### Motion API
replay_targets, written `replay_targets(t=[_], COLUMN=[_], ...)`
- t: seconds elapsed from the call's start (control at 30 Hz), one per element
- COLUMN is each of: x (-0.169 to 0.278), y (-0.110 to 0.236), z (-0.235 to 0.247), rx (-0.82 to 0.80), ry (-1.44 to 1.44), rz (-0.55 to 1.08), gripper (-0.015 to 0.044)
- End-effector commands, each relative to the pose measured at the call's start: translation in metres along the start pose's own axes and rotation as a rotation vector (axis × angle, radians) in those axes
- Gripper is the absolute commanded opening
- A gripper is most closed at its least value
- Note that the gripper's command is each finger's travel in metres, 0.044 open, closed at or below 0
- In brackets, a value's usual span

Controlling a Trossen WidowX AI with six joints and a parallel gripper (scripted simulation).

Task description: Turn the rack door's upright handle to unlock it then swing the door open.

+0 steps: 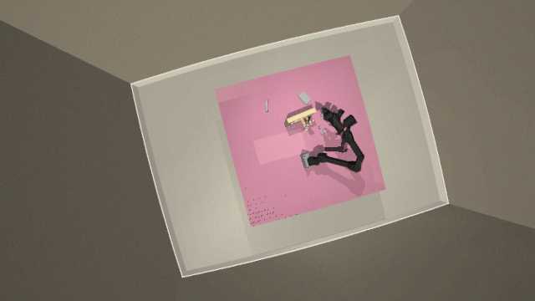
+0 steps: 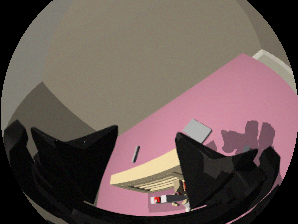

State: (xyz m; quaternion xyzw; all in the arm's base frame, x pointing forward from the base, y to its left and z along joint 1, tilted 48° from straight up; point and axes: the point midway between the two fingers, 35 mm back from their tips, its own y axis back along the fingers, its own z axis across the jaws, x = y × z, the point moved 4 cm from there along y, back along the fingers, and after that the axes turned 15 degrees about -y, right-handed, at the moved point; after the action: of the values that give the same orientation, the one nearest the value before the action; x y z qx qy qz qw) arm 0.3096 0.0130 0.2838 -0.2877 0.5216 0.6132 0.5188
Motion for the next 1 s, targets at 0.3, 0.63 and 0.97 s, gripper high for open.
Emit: replay_targets(t=[0.3, 0.63, 0.97], x=[0.037, 0.063, 0.081], y=[-0.026, -0.032, -0.032], z=[0.002, 0.002, 0.005], rx=[0.244, 0.455, 0.664], ry=[0.020, 0.110, 0.262], rz=[0.300, 0.493, 0.633], gripper=[0.0286, 0.0286, 0.0286])
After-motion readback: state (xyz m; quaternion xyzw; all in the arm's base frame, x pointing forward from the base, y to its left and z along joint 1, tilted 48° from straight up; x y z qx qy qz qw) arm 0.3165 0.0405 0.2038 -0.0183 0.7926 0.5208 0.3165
